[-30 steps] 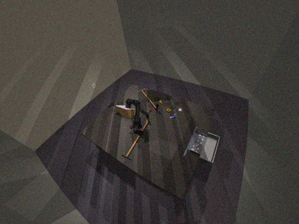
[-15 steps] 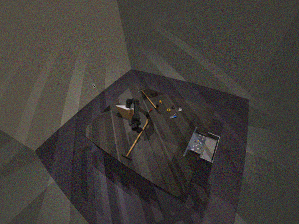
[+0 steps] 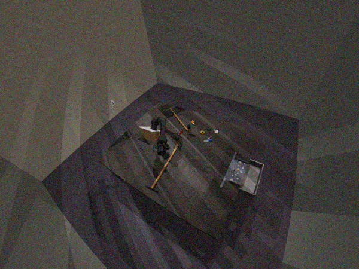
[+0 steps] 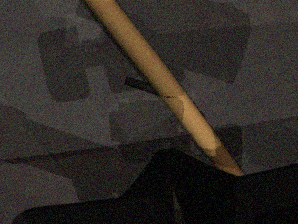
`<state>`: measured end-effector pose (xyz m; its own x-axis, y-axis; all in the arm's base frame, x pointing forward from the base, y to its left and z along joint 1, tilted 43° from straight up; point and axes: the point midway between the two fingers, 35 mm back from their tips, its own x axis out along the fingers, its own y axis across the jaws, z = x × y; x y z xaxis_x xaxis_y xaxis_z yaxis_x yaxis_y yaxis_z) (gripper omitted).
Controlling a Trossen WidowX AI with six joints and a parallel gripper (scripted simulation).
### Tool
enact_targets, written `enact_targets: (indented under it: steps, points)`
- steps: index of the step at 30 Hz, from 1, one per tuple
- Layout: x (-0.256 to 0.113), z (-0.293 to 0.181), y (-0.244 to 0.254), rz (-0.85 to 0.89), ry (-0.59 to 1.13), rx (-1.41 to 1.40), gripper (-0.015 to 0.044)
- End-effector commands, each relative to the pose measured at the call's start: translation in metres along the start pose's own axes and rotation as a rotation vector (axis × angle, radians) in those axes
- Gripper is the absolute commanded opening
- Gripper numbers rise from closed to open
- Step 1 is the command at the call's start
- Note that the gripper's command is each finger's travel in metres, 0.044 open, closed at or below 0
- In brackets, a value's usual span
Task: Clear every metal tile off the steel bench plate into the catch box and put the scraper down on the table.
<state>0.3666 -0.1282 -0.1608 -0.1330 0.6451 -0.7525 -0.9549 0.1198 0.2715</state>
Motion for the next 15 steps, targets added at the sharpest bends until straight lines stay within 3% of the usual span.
enact_targets:
  steps: [1,15]
  points:
    - [-0.0054,-0.001,0.0009,-0.013,0.006,0.08,0.0]
    - [-0.0146,-0.0037,0.0057,-0.048,0.0,0.433,0.0]
